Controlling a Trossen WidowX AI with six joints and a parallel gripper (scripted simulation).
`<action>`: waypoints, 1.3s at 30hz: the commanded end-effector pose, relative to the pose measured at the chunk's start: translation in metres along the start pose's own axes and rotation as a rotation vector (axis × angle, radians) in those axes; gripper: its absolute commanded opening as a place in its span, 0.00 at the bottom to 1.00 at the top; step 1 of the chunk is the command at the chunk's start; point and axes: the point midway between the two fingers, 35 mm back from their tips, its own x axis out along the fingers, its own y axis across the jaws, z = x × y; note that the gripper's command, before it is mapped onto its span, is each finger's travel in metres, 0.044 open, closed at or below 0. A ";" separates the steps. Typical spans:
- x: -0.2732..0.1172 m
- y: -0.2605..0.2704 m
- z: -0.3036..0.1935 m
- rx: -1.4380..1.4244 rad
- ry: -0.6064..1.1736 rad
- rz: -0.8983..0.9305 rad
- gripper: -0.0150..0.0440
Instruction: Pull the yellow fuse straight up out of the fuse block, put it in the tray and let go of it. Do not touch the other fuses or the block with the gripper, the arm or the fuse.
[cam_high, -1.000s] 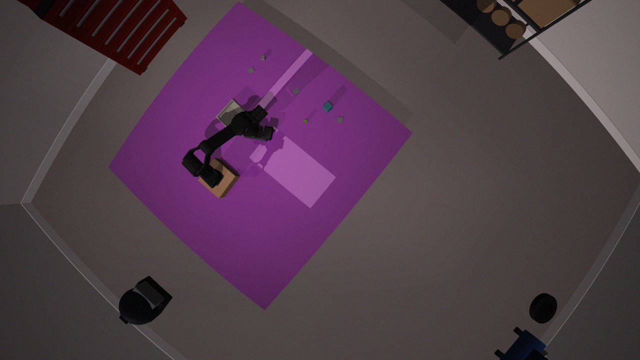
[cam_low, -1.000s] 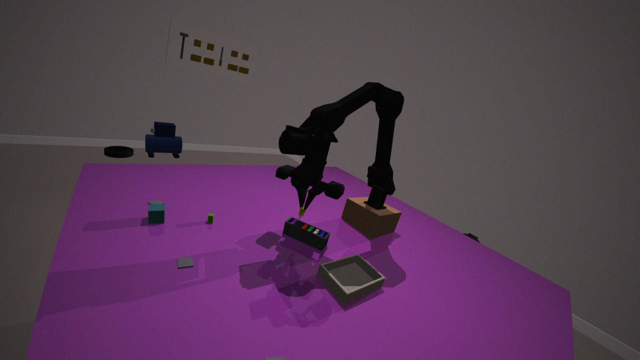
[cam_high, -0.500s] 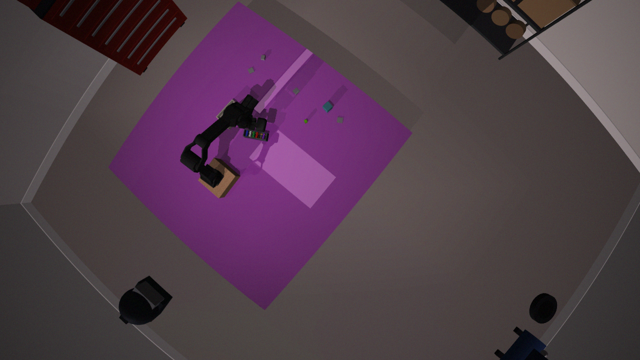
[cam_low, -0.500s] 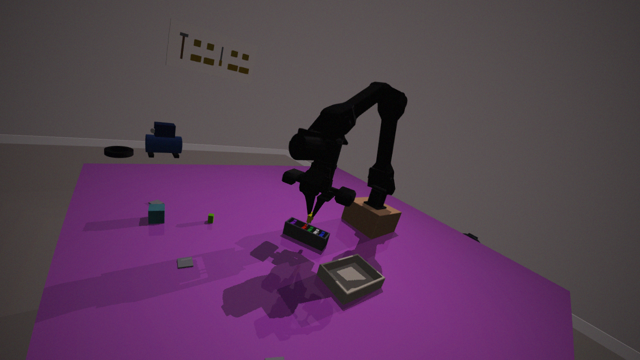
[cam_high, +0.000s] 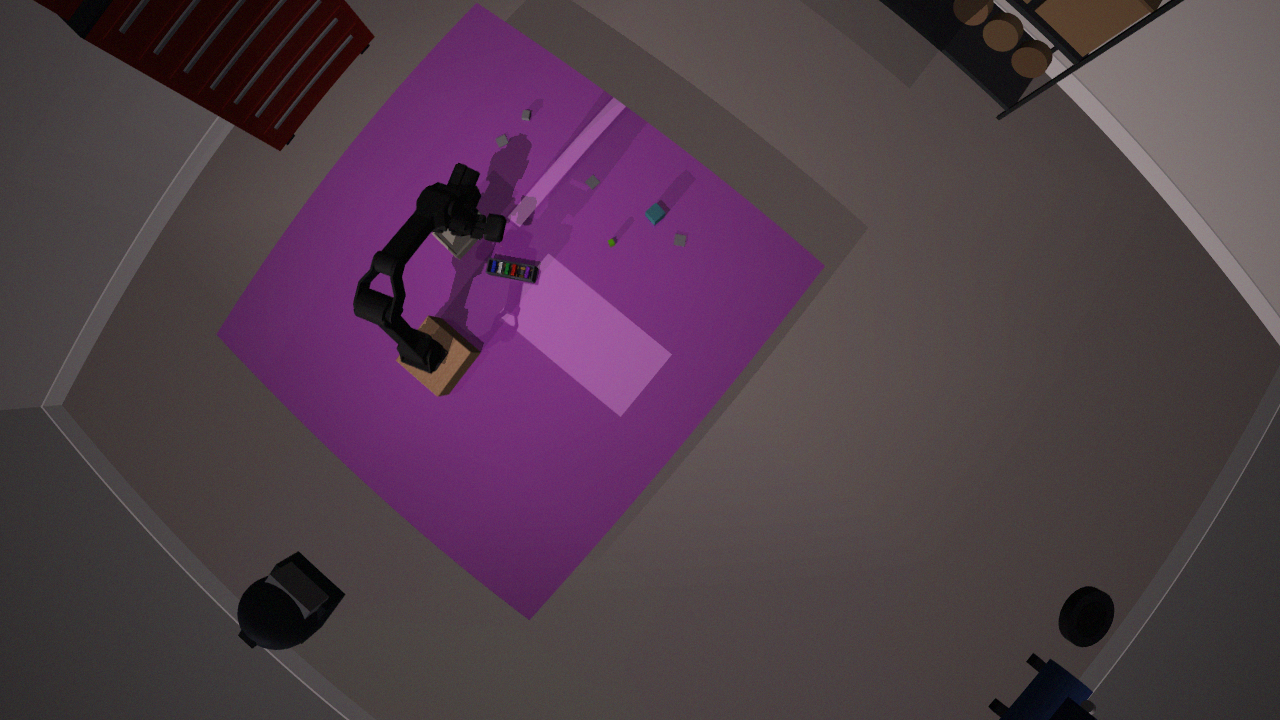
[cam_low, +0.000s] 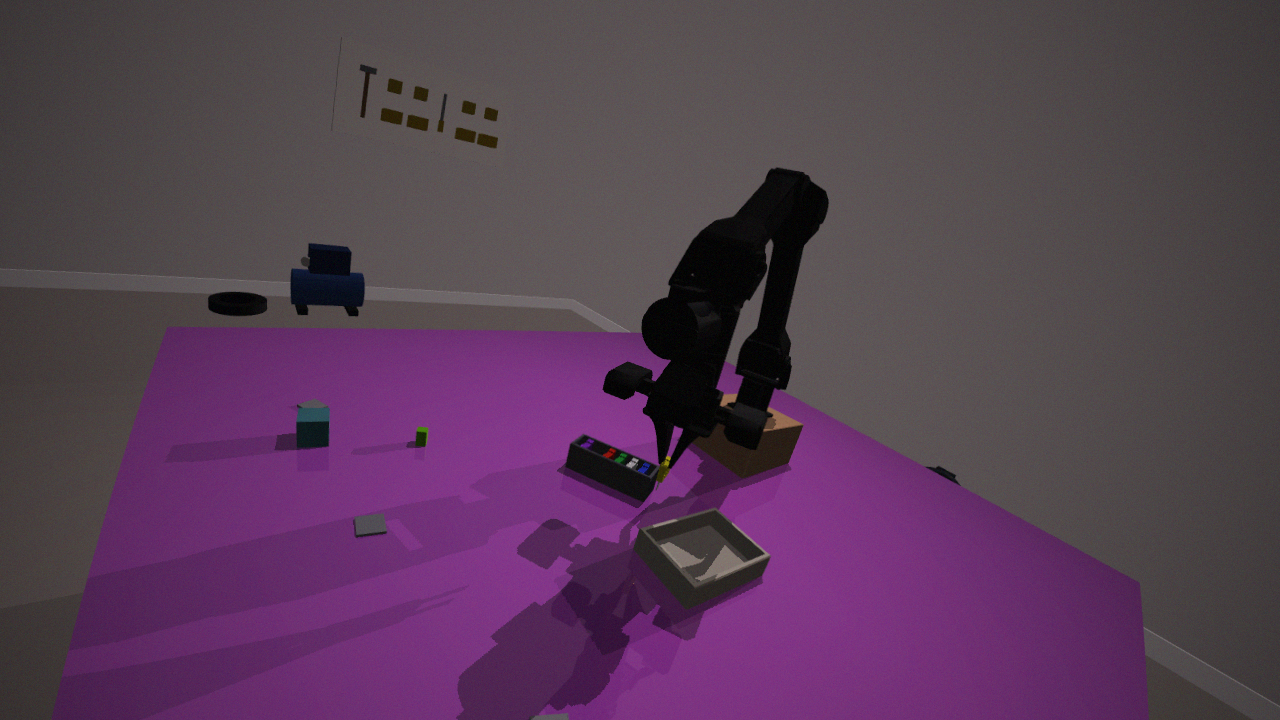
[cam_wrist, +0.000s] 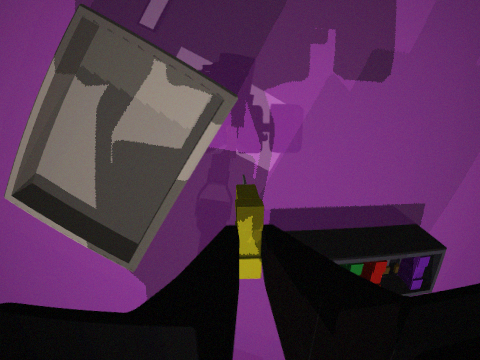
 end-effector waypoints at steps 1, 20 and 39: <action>0.001 0.027 0.009 0.003 0.002 0.006 0.25; 0.008 0.079 0.018 0.003 0.004 0.010 0.25; 0.039 0.079 0.018 0.003 0.004 0.010 0.25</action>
